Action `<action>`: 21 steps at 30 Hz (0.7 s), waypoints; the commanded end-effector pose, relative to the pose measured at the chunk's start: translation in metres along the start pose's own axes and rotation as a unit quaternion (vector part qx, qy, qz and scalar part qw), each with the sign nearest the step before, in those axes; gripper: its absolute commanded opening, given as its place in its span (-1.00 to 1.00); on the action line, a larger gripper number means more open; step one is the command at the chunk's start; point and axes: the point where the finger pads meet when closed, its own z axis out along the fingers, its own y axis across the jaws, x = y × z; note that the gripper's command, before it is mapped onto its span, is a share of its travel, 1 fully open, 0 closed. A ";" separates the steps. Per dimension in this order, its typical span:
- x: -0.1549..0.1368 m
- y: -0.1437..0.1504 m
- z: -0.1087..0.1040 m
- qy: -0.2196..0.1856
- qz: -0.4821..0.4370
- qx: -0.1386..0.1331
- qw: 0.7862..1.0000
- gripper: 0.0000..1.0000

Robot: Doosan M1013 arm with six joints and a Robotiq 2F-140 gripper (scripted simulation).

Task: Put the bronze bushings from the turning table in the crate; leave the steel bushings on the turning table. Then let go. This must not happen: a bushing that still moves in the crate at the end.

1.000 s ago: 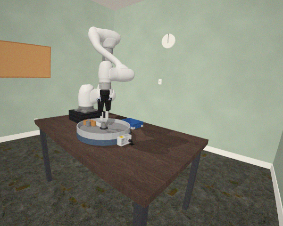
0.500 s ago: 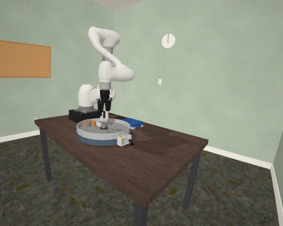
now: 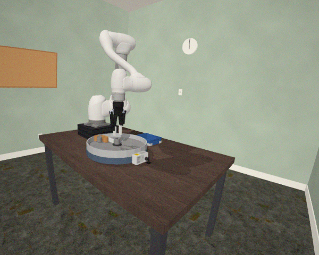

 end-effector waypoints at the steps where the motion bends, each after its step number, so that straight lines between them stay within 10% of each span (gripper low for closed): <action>1: 0.000 0.000 0.000 0.000 0.000 0.000 1.000 -0.81; 21: -0.031 0.008 0.000 0.000 -0.185 0.000 0.983 -0.81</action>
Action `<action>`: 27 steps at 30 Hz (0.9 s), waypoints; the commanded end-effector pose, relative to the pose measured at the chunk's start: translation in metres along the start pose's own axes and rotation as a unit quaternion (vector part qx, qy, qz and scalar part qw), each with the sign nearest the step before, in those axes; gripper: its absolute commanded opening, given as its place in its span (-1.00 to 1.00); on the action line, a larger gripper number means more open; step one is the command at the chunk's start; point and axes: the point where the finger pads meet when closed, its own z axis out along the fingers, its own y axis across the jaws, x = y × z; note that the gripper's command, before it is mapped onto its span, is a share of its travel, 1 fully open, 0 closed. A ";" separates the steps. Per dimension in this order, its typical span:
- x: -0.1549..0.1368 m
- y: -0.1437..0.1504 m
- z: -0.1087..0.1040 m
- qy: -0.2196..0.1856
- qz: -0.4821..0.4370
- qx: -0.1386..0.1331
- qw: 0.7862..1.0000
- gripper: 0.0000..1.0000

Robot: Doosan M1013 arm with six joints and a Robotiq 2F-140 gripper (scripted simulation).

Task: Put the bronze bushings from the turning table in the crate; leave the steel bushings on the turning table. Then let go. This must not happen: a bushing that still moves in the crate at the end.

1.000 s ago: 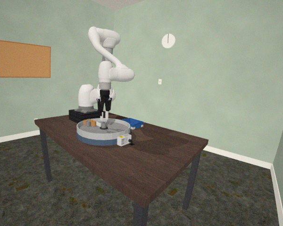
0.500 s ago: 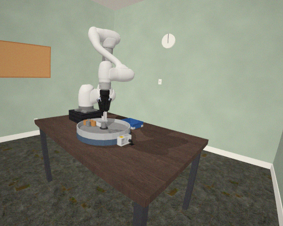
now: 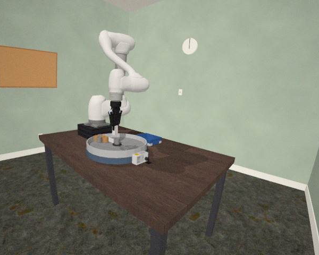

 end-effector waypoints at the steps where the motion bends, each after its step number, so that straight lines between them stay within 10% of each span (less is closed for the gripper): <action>1: -0.013 0.000 0.000 0.003 -0.078 0.003 0.997 -0.81; 27: -0.078 0.001 -0.001 0.004 -0.431 0.002 0.902 -0.81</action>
